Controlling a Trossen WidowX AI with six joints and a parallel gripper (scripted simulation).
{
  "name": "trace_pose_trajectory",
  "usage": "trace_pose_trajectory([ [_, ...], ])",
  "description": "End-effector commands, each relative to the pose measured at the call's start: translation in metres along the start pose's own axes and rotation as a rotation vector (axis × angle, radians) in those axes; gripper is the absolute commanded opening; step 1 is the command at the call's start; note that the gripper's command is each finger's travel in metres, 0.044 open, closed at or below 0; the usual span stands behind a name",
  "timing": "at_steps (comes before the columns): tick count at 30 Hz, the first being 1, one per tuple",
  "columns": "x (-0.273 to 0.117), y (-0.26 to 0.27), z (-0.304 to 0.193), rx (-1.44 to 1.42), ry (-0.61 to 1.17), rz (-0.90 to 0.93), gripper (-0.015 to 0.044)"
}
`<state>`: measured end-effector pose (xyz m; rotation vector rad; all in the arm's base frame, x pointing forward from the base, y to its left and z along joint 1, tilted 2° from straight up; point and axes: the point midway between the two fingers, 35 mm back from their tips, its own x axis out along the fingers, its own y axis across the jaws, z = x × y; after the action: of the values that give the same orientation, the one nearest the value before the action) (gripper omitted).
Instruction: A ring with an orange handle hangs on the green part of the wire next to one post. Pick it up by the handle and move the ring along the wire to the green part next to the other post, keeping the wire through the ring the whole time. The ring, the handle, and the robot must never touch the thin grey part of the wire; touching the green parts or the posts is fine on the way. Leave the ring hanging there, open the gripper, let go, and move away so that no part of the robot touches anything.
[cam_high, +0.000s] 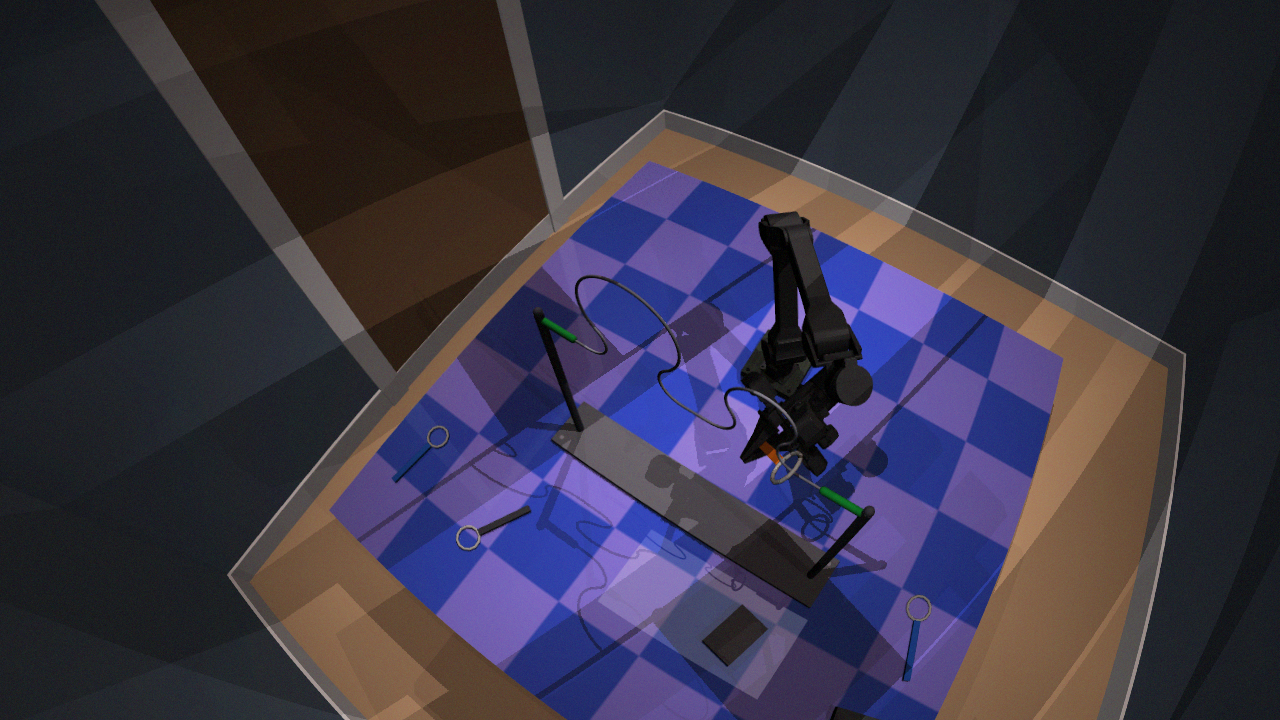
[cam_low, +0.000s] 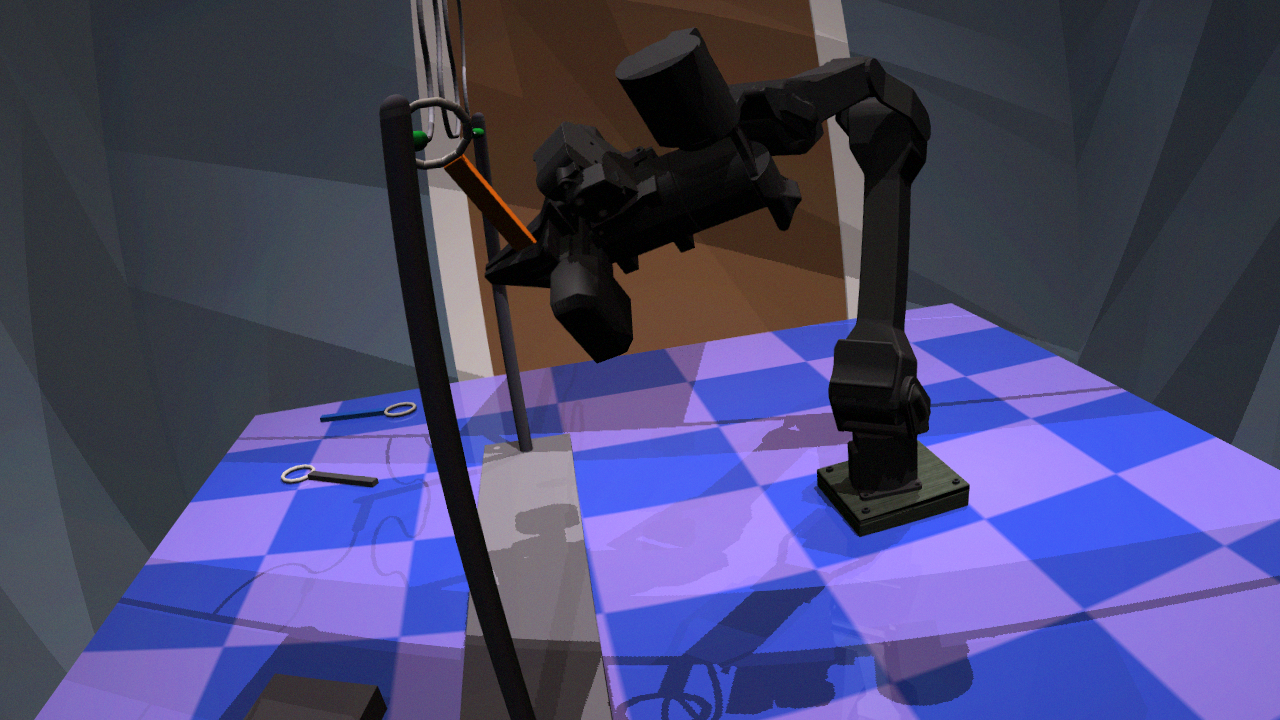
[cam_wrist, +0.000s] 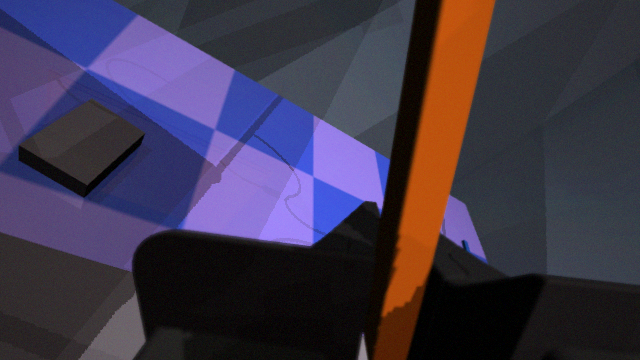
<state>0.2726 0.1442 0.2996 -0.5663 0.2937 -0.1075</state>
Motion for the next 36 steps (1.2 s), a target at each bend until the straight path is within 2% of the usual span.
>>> trace_pose_trajectory([
  [1, -0.003, 0.016, 0.003, 0.102, 0.009, 0.047, -0.015],
  [21, -0.019, 0.074, 0.02, 0.426, 0.052, 0.198, -0.015],
  [36, -0.027, 0.093, 0.031, 0.493, 0.06, 0.229, -0.015],
])
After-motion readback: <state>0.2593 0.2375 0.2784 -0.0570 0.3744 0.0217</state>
